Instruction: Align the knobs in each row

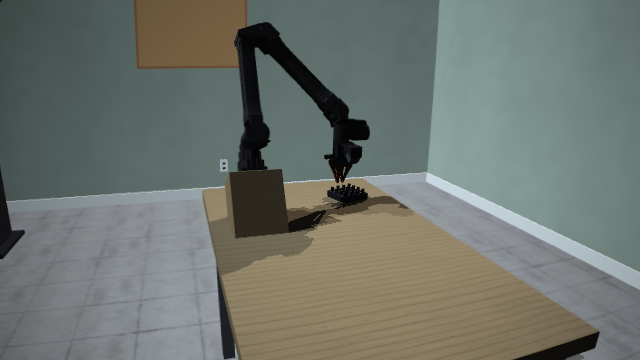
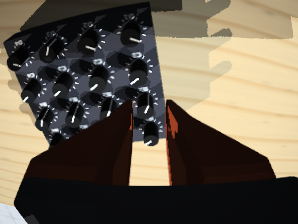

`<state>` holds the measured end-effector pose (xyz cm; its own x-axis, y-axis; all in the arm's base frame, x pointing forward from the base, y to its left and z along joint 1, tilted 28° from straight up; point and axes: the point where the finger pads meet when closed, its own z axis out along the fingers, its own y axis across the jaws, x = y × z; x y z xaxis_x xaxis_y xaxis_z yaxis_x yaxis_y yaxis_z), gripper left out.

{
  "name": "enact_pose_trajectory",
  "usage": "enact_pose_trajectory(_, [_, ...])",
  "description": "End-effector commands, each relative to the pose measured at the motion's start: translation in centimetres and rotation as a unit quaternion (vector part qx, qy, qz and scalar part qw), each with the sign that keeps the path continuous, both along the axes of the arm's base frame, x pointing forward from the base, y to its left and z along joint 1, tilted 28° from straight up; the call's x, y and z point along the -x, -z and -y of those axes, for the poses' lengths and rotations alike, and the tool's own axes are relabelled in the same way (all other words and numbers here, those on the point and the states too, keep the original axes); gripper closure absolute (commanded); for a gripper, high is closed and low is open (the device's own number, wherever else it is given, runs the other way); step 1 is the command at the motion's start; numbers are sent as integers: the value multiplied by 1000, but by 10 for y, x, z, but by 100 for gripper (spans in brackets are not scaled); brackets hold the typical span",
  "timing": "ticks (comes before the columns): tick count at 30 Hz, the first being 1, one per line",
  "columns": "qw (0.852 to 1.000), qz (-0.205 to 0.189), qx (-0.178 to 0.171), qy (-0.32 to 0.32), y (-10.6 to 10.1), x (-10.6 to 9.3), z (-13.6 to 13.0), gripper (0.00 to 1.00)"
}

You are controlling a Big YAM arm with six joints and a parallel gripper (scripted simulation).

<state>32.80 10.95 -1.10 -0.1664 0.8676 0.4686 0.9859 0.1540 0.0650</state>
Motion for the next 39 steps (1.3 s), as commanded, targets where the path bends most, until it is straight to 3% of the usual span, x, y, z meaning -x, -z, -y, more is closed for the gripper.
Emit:
enact_pose_trajectory(1, [999,37,-2,-35,-9,-24,5,82])
enact_pose_trajectory(7, [990,83,-2,-119,-10,-28,7,82])
enact_pose_trajectory(9, [990,83,-2,-119,-10,-28,7,82])
enact_pose_trajectory(24, [935,181,-2,-305,-12,-36,7,82])
enact_pose_trajectory(26, [935,181,-2,-305,-12,-36,7,82])
enact_pose_trajectory(27, [923,196,-2,-331,-13,-38,9,82])
enact_pose_trajectory(39, [851,261,-2,-455,-14,-44,10,82])
